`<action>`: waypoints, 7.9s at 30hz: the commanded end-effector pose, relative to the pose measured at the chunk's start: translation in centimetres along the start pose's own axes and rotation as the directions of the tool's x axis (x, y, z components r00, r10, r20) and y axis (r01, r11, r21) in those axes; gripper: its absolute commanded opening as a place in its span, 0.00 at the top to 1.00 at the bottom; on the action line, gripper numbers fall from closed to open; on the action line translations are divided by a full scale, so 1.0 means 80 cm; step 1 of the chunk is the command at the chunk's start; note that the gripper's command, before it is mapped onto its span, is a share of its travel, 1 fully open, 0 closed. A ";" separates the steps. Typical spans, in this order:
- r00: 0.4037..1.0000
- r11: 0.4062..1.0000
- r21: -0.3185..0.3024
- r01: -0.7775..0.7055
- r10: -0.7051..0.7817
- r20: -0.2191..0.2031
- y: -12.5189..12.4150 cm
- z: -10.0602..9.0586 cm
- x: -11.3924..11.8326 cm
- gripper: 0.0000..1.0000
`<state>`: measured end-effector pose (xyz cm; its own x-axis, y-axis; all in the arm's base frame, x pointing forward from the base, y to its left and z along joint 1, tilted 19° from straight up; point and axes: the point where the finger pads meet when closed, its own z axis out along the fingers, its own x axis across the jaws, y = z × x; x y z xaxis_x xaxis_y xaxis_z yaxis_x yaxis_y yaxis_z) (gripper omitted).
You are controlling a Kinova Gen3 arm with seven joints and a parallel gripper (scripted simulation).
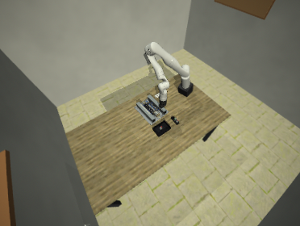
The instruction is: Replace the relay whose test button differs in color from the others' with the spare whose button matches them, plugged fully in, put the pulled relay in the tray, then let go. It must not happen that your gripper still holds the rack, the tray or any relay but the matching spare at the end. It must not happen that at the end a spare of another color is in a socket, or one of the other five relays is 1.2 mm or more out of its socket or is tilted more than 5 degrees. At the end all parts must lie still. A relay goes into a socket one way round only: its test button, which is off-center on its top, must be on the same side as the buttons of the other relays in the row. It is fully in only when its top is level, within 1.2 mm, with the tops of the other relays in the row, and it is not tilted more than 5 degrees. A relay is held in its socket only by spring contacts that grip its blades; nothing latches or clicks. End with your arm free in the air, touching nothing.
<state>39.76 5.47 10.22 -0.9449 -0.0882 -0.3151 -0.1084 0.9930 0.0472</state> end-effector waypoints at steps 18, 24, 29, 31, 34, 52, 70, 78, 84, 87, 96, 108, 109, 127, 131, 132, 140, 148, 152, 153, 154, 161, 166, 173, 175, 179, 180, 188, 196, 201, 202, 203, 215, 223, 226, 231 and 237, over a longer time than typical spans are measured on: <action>1.000 1.000 0.006 -0.026 0.026 0.002 -0.080 0.000 -0.024 1.00; 0.999 0.999 0.007 -0.033 0.033 0.001 -0.108 0.000 -0.032 1.00; 1.000 1.000 0.008 -0.020 0.020 0.002 -0.114 0.000 -0.035 1.00; 1.000 1.000 0.008 -0.022 0.022 0.002 -0.124 0.000 -0.038 1.00; 1.000 1.000 0.008 -0.026 0.026 0.002 -0.138 0.000 -0.041 1.00; 1.000 1.000 0.009 -0.028 0.028 0.001 -0.203 0.001 -0.059 1.00; 1.000 0.999 0.009 -0.031 0.031 0.001 -0.228 0.001 -0.065 1.00; 0.999 0.999 0.008 -0.036 0.036 0.001 -0.226 0.002 -0.064 1.00; 0.999 0.999 0.008 -0.037 0.037 0.002 -0.223 0.002 -0.063 1.00; 0.999 0.999 0.008 -0.037 0.037 0.002 -0.222 0.002 -0.063 1.00; 0.999 0.999 0.008 -0.036 0.036 0.001 -0.218 0.001 -0.062 1.00; 0.999 0.999 0.008 -0.036 0.036 0.001 -0.215 0.001 -0.062 1.00; 0.999 0.999 0.008 -0.036 0.036 0.001 -0.215 0.001 -0.061 1.00; 0.999 0.999 0.008 -0.036 0.036 0.001 -0.214 0.015 -0.061 1.00; 0.999 0.999 0.010 -0.039 0.038 0.003 -0.216 0.016 -0.061 1.00; 0.999 0.999 0.010 -0.038 0.038 0.002 -0.216 0.017 -0.061 1.00; 0.999 0.999 0.009 -0.037 0.037 0.002 -0.215 0.025 -0.061 1.00; 0.999 0.999 0.011 -0.038 0.038 0.003 -0.217 0.029 -0.061 1.00; 0.999 0.999 0.010 -0.038 0.038 0.002 -0.216 0.033 -0.061 1.00; 0.999 0.999 0.010 -0.037 0.037 0.002 -0.216 0.034 -0.061 1.00; 0.999 0.999 0.009 -0.037 0.037 0.002 -0.216 0.035 -0.061 1.00; 0.999 0.999 0.008 -0.036 0.036 0.002 -0.215 0.042 -0.061 1.00; 0.999 0.999 0.010 -0.038 0.038 0.003 -0.216 0.045 -0.061 1.00; 0.999 0.999 0.009 -0.037 0.037 0.002 -0.213 0.055 -0.061 1.00; 0.999 0.999 0.009 -0.037 0.037 0.002 -0.213 0.058 -0.061 1.00; 0.999 0.999 0.008 -0.036 0.036 0.002 -0.211 0.064 -0.061 1.00; 0.999 0.999 0.008 -0.036 0.036 0.002 -0.211 0.064 -0.061 1.00; 0.999 0.999 0.010 -0.038 0.038 0.003 -0.212 0.064 -0.061 1.00; 0.999 0.999 0.008 -0.036 0.036 0.002 -0.208 0.068 -0.061 1.00; 0.999 0.999 0.009 -0.037 0.037 0.002 -0.210 0.067 -0.061 1.00; 0.999 0.999 0.009 -0.037 0.037 0.002 -0.210 0.066 -0.061 1.00; 0.999 0.999 0.009 -0.037 0.037 0.002 -0.210 0.066 -0.061 1.00; 0.999 0.999 0.008 -0.036 0.036 0.002 -0.209 0.065 -0.061 1.00; 0.999 0.999 0.008 -0.036 0.036 0.001 -0.210 0.064 -0.061 1.00; 0.999 0.999 0.008 -0.036 0.036 0.001 -0.210 0.063 -0.061 1.00; 0.999 0.999 0.008 -0.036 0.036 0.002 -0.211 0.063 -0.061 1.00; 0.999 0.999 0.008 -0.036 0.036 0.001 -0.211 0.062 -0.061 1.00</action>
<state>47.69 -10.40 6.14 -0.9481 -0.0528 -0.3134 -0.0728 0.9960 0.0523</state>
